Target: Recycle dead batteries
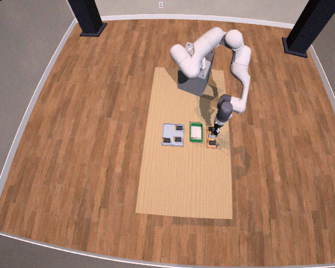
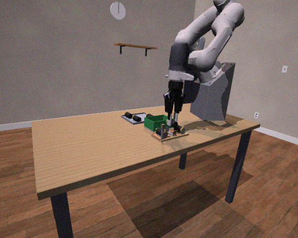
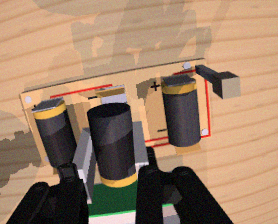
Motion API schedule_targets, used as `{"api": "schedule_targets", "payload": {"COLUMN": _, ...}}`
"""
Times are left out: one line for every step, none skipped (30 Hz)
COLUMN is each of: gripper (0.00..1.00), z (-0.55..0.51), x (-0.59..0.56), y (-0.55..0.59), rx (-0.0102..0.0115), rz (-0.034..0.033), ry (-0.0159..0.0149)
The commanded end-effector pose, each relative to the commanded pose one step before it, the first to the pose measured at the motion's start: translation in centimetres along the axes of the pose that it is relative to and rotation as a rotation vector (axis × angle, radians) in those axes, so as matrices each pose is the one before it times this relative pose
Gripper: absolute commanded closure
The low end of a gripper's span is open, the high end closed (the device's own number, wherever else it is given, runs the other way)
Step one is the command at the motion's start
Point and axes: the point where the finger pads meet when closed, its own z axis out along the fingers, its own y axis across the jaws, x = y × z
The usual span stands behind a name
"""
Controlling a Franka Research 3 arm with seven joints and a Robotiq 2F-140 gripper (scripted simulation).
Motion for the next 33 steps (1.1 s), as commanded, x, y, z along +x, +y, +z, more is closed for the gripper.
{"api": "schedule_targets", "payload": {"gripper": 0.84, "z": -0.038, "x": 0.137, "y": 0.195, "rx": -0.00664, "rz": -0.02105, "ry": 0.00182}}
{"api": "schedule_targets", "payload": {"gripper": 0.84, "z": 0.000, "x": 0.000, "y": 0.000, "rx": 0.00000, "rz": 0.00000, "ry": 0.00000}}
{"api": "schedule_targets", "payload": {"gripper": 0.84, "z": 0.000, "x": 0.000, "y": 0.000, "rx": 0.00000, "rz": 0.00000, "ry": 0.00000}}
{"api": "schedule_targets", "payload": {"gripper": 0.84, "z": 0.000, "x": 0.000, "y": 0.000, "rx": 0.00000, "rz": 0.00000, "ry": 0.00000}}
{"api": "schedule_targets", "payload": {"gripper": 0.84, "z": 0.000, "x": 0.000, "y": 0.000, "rx": 0.00000, "rz": 0.00000, "ry": 0.00000}}
{"api": "schedule_targets", "payload": {"gripper": 0.84, "z": 0.000, "x": 0.000, "y": 0.000, "rx": 0.00000, "rz": 0.00000, "ry": 0.00000}}
{"api": "schedule_targets", "payload": {"gripper": 0.84, "z": 0.000, "x": 0.000, "y": 0.000, "rx": 0.00000, "rz": 0.00000, "ry": 0.00000}}
{"api": "schedule_targets", "payload": {"gripper": 0.84, "z": 0.000, "x": 0.000, "y": 0.000, "rx": 0.00000, "rz": 0.00000, "ry": 0.00000}}
{"api": "schedule_targets", "payload": {"gripper": 0.84, "z": 0.000, "x": 0.000, "y": 0.000, "rx": 0.00000, "rz": 0.00000, "ry": 0.00000}}
{"api": "schedule_targets", "payload": {"gripper": 0.84, "z": 0.000, "x": 0.000, "y": 0.000, "rx": 0.00000, "rz": 0.00000, "ry": 0.00000}}
{"api": "schedule_targets", "payload": {"gripper": 0.84, "z": 0.000, "x": 0.000, "y": 0.000, "rx": 0.00000, "rz": 0.00000, "ry": 0.00000}}
{"api": "schedule_targets", "payload": {"gripper": 0.84, "z": 0.000, "x": 0.000, "y": 0.000, "rx": 0.00000, "rz": 0.00000, "ry": 0.00000}}
{"api": "schedule_targets", "payload": {"gripper": 0.84, "z": 0.000, "x": 0.000, "y": 0.000, "rx": 0.00000, "rz": 0.00000, "ry": 0.00000}}
{"api": "schedule_targets", "payload": {"gripper": 0.84, "z": 0.000, "x": 0.000, "y": 0.000, "rx": 0.00000, "rz": 0.00000, "ry": 0.00000}}
{"api": "schedule_targets", "payload": {"gripper": 0.84, "z": 0.000, "x": 0.000, "y": 0.000, "rx": 0.00000, "rz": 0.00000, "ry": 0.00000}}
{"api": "schedule_targets", "payload": {"gripper": 0.84, "z": 0.000, "x": 0.000, "y": 0.000, "rx": 0.00000, "rz": 0.00000, "ry": 0.00000}}
{"api": "schedule_targets", "payload": {"gripper": 0.84, "z": 0.000, "x": 0.000, "y": 0.000, "rx": 0.00000, "rz": 0.00000, "ry": 0.00000}}
{"api": "schedule_targets", "payload": {"gripper": 0.84, "z": 0.000, "x": 0.000, "y": 0.000, "rx": 0.00000, "rz": 0.00000, "ry": 0.00000}}
{"api": "schedule_targets", "payload": {"gripper": 0.84, "z": 0.000, "x": 0.000, "y": 0.000, "rx": 0.00000, "rz": 0.00000, "ry": 0.00000}}
{"api": "schedule_targets", "payload": {"gripper": 0.84, "z": 0.000, "x": 0.000, "y": 0.000, "rx": 0.00000, "rz": 0.00000, "ry": 0.00000}}
{"api": "schedule_targets", "payload": {"gripper": 0.84, "z": 0.000, "x": 0.000, "y": 0.000, "rx": 0.00000, "rz": 0.00000, "ry": 0.00000}}
{"api": "schedule_targets", "payload": {"gripper": 0.84, "z": 0.000, "x": 0.000, "y": 0.000, "rx": 0.00000, "rz": 0.00000, "ry": 0.00000}}
{"api": "schedule_targets", "payload": {"gripper": 0.84, "z": 0.000, "x": 0.000, "y": 0.000, "rx": 0.00000, "rz": -0.00022, "ry": 0.00000}}
{"api": "schedule_targets", "payload": {"gripper": 0.84, "z": 0.000, "x": 0.000, "y": 0.000, "rx": 0.00000, "rz": -0.00134, "ry": 0.00000}}
{"api": "schedule_targets", "payload": {"gripper": 0.84, "z": 0.000, "x": 0.000, "y": 0.000, "rx": 0.00000, "rz": -0.00300, "ry": 0.00000}}
{"api": "schedule_targets", "payload": {"gripper": 0.84, "z": 0.000, "x": 0.000, "y": 0.000, "rx": 0.00000, "rz": 0.00000, "ry": 0.00000}}
{"api": "schedule_targets", "payload": {"gripper": 0.84, "z": 0.000, "x": 0.000, "y": 0.000, "rx": 0.00000, "rz": 0.00000, "ry": 0.00000}}
{"api": "schedule_targets", "payload": {"gripper": 0.84, "z": 0.000, "x": 0.000, "y": 0.000, "rx": 0.00000, "rz": -0.00469, "ry": 0.00000}}
{"api": "schedule_targets", "payload": {"gripper": 0.84, "z": 0.000, "x": 0.000, "y": 0.000, "rx": 0.00000, "rz": -0.00604, "ry": 0.00000}}
{"api": "schedule_targets", "payload": {"gripper": 0.84, "z": 0.000, "x": 0.000, "y": 0.000, "rx": 0.00000, "rz": -0.00677, "ry": 0.00000}}
{"api": "schedule_targets", "payload": {"gripper": 0.84, "z": 0.000, "x": 0.000, "y": 0.000, "rx": 0.00000, "rz": -0.00677, "ry": 0.00000}}
{"api": "schedule_targets", "payload": {"gripper": 0.84, "z": 0.000, "x": 0.000, "y": 0.000, "rx": 0.00000, "rz": -0.00604, "ry": 0.00000}}
{"api": "schedule_targets", "payload": {"gripper": 0.84, "z": 0.000, "x": 0.000, "y": 0.000, "rx": 0.00000, "rz": -0.00469, "ry": 0.00000}}
